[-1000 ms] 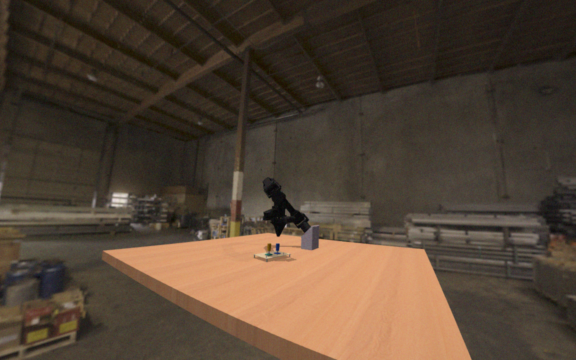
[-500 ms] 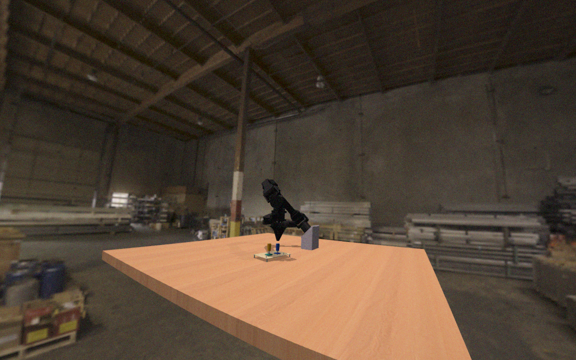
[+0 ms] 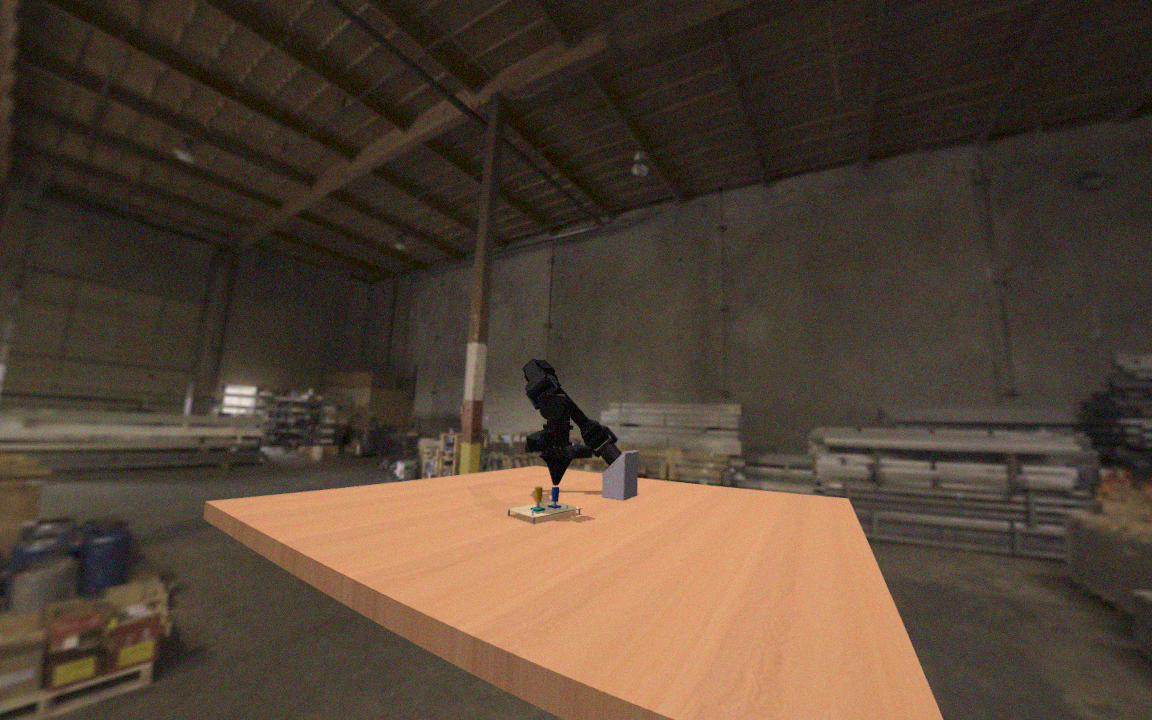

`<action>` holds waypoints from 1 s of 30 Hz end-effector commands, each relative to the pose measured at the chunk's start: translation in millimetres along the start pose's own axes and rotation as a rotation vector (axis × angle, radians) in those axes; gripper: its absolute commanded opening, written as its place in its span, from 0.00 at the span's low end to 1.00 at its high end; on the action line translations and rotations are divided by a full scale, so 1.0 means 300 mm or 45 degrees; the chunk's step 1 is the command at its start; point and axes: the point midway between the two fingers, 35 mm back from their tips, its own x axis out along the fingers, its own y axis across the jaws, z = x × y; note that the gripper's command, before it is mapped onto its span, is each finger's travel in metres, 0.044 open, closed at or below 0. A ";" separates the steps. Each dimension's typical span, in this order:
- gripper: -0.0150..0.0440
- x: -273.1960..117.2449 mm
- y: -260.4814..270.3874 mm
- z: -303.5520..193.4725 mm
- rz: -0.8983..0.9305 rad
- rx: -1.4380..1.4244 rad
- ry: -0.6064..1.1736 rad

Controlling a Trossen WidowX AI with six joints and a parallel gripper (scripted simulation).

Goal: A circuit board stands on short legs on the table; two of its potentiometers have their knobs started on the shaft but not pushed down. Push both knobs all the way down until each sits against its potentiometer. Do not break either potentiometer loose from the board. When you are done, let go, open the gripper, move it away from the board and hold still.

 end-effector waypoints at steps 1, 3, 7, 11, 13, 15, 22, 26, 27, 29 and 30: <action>0.25 0.005 0.000 0.000 -0.003 -0.007 -0.002; 0.25 0.006 0.000 0.000 -0.003 -0.007 -0.002; 0.25 0.010 0.000 0.000 -0.003 -0.007 -0.002; 0.25 0.014 0.000 0.000 -0.004 -0.007 -0.002; 0.25 0.015 0.000 0.000 -0.004 -0.007 -0.002; 0.25 0.017 0.000 0.000 -0.004 -0.007 -0.002; 0.25 0.017 0.000 0.000 -0.004 -0.007 -0.002; 0.25 0.016 0.000 0.000 -0.004 -0.007 -0.002; 0.25 0.016 0.000 0.000 -0.004 -0.007 -0.002; 0.25 0.016 0.000 0.000 -0.004 -0.007 -0.002; 0.25 0.016 0.000 0.000 -0.004 -0.007 -0.002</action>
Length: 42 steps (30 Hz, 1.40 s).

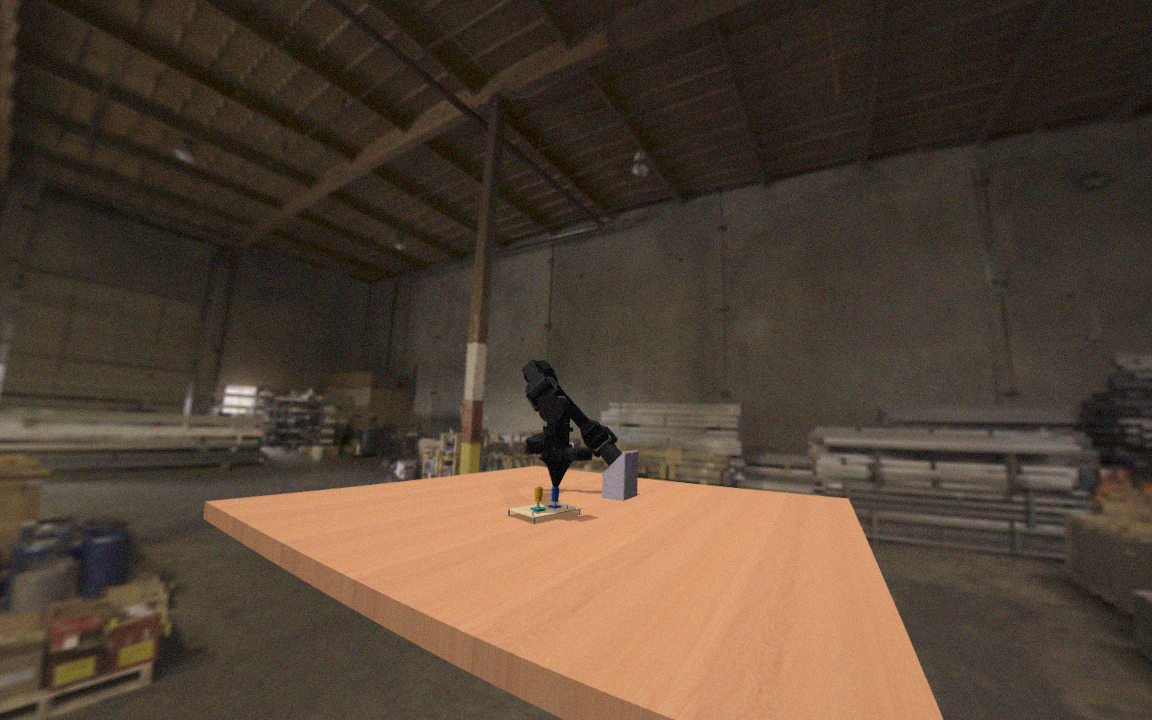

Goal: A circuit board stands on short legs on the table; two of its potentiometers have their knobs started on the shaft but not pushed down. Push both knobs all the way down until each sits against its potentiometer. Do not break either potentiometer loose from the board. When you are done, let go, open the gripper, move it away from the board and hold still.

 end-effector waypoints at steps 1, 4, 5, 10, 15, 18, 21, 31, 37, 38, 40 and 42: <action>0.25 0.000 0.000 0.000 -0.003 -0.006 0.000; 0.25 0.000 0.000 0.000 -0.003 -0.006 0.000; 0.25 0.001 0.000 0.000 -0.003 -0.006 0.000; 0.25 0.007 0.000 0.000 -0.003 -0.006 0.000; 0.25 0.007 0.000 0.000 -0.003 -0.006 0.000; 0.25 0.007 0.000 0.000 -0.003 -0.006 0.000; 0.25 0.009 0.000 0.000 -0.003 -0.006 0.000; 0.25 0.014 -0.001 0.000 -0.003 -0.006 0.000; 0.25 0.018 -0.001 0.000 -0.003 -0.006 0.000; 0.25 0.020 -0.001 0.000 -0.003 -0.006 0.000; 0.25 0.020 -0.001 0.000 -0.003 -0.006 0.000; 0.25 0.020 -0.001 0.000 -0.003 -0.006 0.000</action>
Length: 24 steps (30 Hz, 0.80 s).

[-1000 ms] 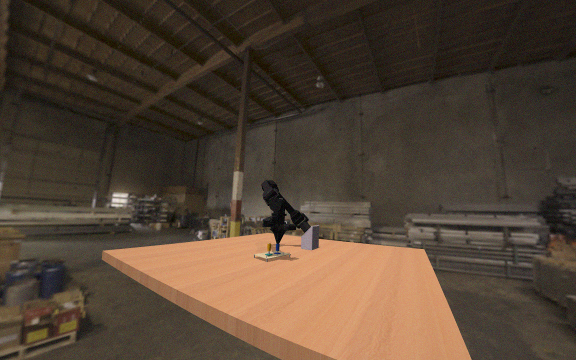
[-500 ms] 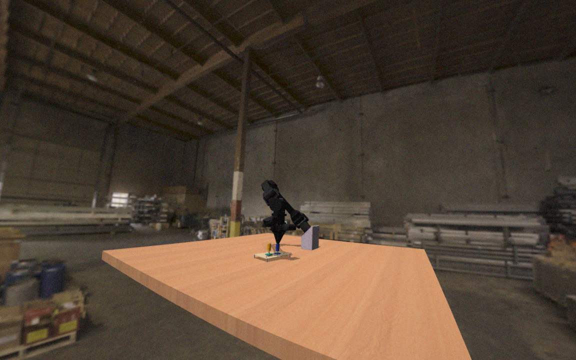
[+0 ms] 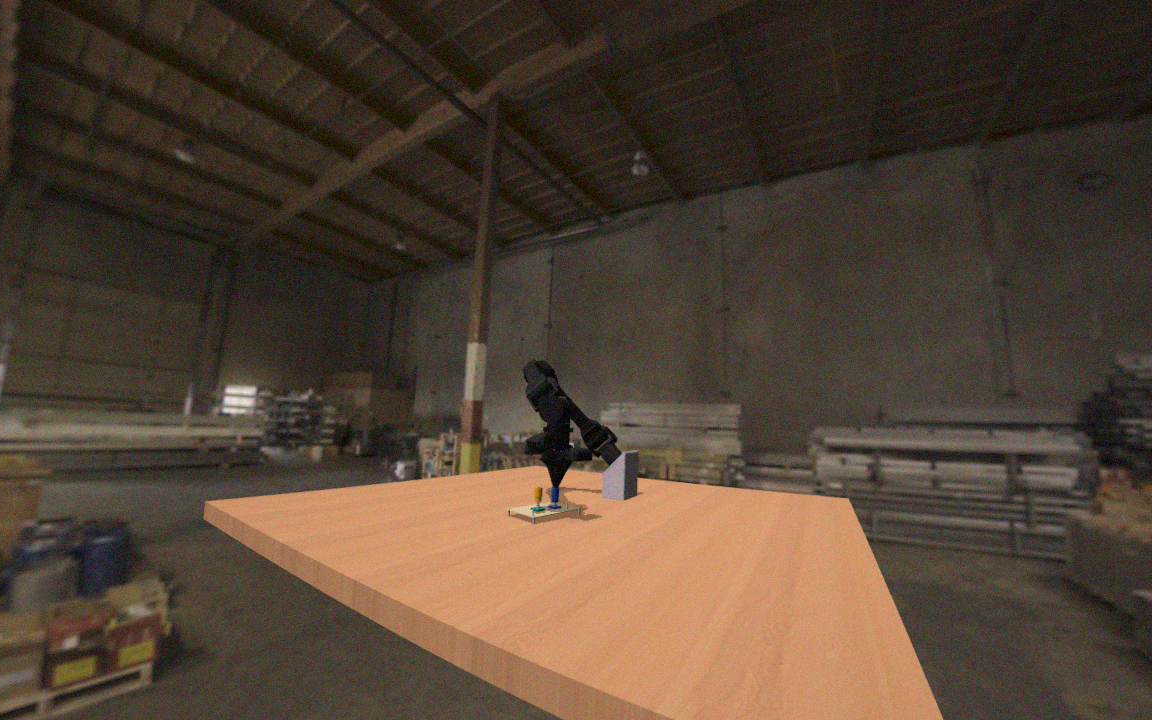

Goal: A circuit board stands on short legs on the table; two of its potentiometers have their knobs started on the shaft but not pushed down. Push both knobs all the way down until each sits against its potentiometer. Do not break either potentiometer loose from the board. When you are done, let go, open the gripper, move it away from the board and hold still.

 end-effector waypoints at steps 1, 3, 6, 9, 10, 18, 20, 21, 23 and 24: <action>0.25 0.012 -0.002 0.003 -0.002 0.002 0.004; 0.25 0.012 -0.002 0.003 -0.002 0.002 0.004; 0.25 0.012 -0.002 0.003 -0.002 0.002 0.004; 0.25 0.014 -0.002 0.003 -0.002 0.002 0.004; 0.25 0.016 -0.003 0.003 -0.002 0.002 0.004; 0.25 0.019 -0.003 0.003 -0.002 0.002 0.004; 0.25 0.019 -0.003 0.003 -0.002 0.002 0.004; 0.25 0.019 -0.003 0.003 -0.002 0.002 0.004; 0.25 0.020 -0.003 0.003 -0.002 0.002 0.004; 0.25 0.021 -0.003 0.003 -0.002 0.002 0.004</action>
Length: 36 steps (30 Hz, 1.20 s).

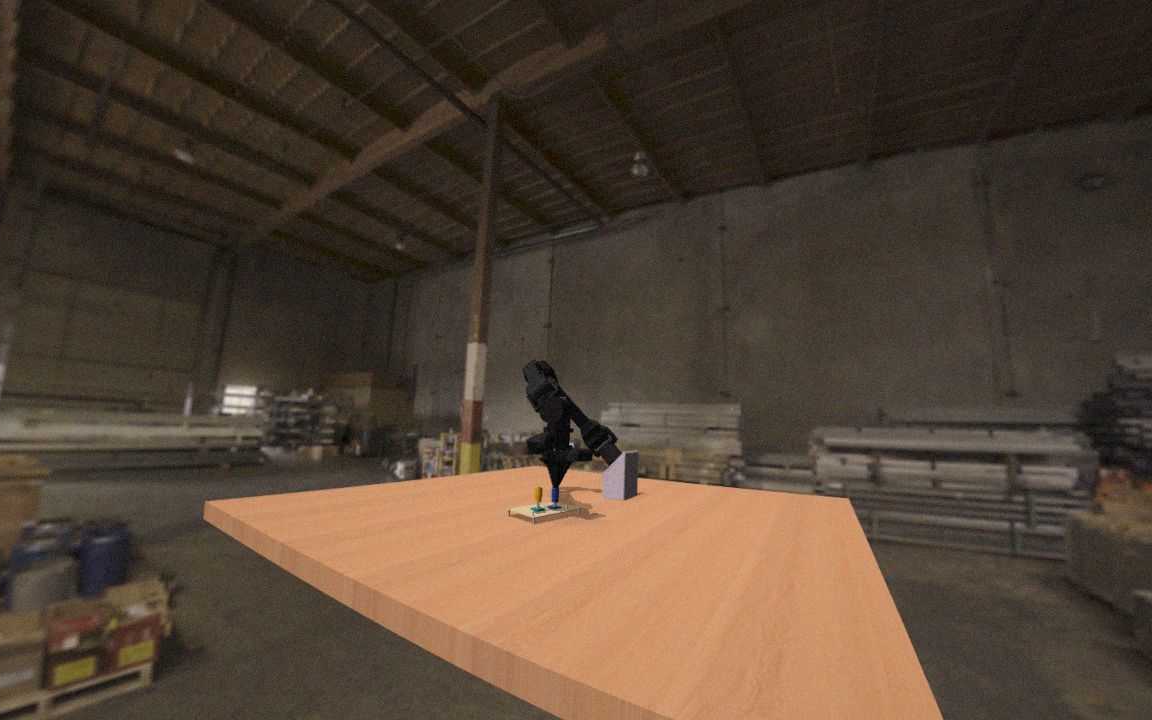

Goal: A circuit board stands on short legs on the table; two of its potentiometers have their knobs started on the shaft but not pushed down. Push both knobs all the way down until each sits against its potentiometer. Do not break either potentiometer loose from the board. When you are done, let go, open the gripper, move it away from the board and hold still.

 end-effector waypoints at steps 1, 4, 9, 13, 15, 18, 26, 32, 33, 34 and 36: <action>0.25 0.019 -0.004 0.004 0.000 0.008 0.007; 0.25 0.022 -0.004 0.004 0.000 0.008 0.007; 0.25 0.022 -0.004 0.004 0.000 0.008 0.007; 0.25 0.022 -0.004 0.004 0.000 0.008 0.007; 0.25 0.024 -0.004 0.004 -0.001 0.008 0.007; 0.25 0.029 -0.004 0.004 -0.001 0.008 0.007; 0.25 0.029 -0.004 0.004 -0.001 0.008 0.007; 0.25 0.035 -0.004 0.004 -0.001 0.008 0.007; 0.25 0.036 -0.004 0.004 -0.001 0.008 0.007; 0.25 0.036 -0.004 0.004 -0.001 0.008 0.007; 0.25 0.036 -0.004 0.004 -0.001 0.008 0.007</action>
